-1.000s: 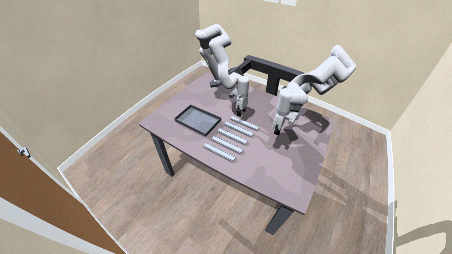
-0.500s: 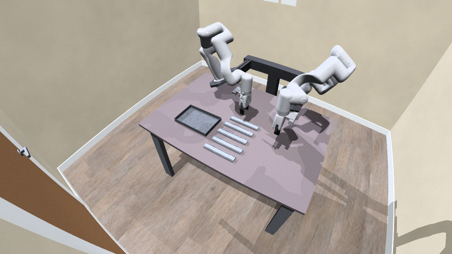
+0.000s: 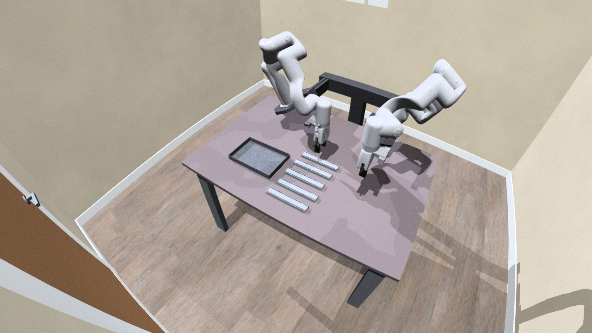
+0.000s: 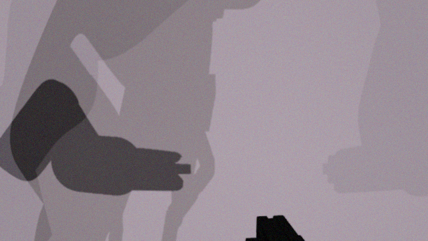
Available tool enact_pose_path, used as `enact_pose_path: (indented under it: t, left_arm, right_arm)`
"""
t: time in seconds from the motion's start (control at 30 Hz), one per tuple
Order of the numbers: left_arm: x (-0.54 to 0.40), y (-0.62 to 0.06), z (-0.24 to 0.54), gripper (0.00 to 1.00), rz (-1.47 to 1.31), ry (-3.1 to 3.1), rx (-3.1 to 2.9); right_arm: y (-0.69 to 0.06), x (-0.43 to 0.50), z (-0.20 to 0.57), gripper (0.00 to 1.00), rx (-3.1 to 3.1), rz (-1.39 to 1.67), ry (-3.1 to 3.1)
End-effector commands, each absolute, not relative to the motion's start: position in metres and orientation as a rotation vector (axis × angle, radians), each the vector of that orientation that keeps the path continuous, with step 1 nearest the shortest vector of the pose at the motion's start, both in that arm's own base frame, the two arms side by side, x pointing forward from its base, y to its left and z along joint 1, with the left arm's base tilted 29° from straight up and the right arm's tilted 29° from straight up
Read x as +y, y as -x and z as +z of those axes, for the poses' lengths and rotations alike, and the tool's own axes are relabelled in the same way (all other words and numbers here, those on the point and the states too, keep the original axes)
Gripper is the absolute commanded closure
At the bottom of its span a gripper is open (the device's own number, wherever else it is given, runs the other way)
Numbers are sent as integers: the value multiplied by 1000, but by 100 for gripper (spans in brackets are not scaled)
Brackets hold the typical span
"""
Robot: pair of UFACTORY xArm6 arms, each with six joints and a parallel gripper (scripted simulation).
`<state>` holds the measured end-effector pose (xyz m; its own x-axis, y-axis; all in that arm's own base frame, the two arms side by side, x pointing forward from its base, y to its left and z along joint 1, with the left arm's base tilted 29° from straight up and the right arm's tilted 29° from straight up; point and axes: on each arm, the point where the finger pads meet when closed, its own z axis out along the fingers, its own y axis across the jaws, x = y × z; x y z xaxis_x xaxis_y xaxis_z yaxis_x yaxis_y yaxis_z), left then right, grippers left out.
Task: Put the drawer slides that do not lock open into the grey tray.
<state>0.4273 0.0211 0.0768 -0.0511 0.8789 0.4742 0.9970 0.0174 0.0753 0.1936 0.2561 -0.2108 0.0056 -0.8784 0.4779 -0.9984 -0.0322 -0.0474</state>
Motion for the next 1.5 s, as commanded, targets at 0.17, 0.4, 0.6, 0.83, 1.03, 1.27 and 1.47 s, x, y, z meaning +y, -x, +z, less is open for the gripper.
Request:
enact_pose_path:
  t: [0.17, 0.4, 0.6, 0.83, 1.03, 1.27, 1.47]
  left_arm:
    - [20, -429, 78, 100, -572, 1935, -2006]
    - [20, -429, 78, 100, -572, 1935, -2006]
    - [20, -429, 78, 100, -572, 1935, -2006]
    - [20, -429, 78, 100, -572, 1935, -2006]
    - [20, -429, 78, 100, -572, 1935, -2006]
    - [20, -429, 78, 100, -572, 1935, -2006]
    - [20, -429, 78, 100, -572, 1935, -2006]
  right_arm:
    - [-197, 239, -247, 33, -1946, 554, -1985]
    - [-199, 230, -266, 33, -1946, 554, -1985]
    - [-199, 229, -268, 33, -1946, 554, -1985]
    - [-199, 227, -271, 33, -1946, 554, -1985]
    - [-199, 223, -278, 33, -1946, 554, -1985]
    - [-200, 218, -288, 33, -1946, 554, -1985]
    - [-200, 217, -290, 33, -1946, 554, -1985]
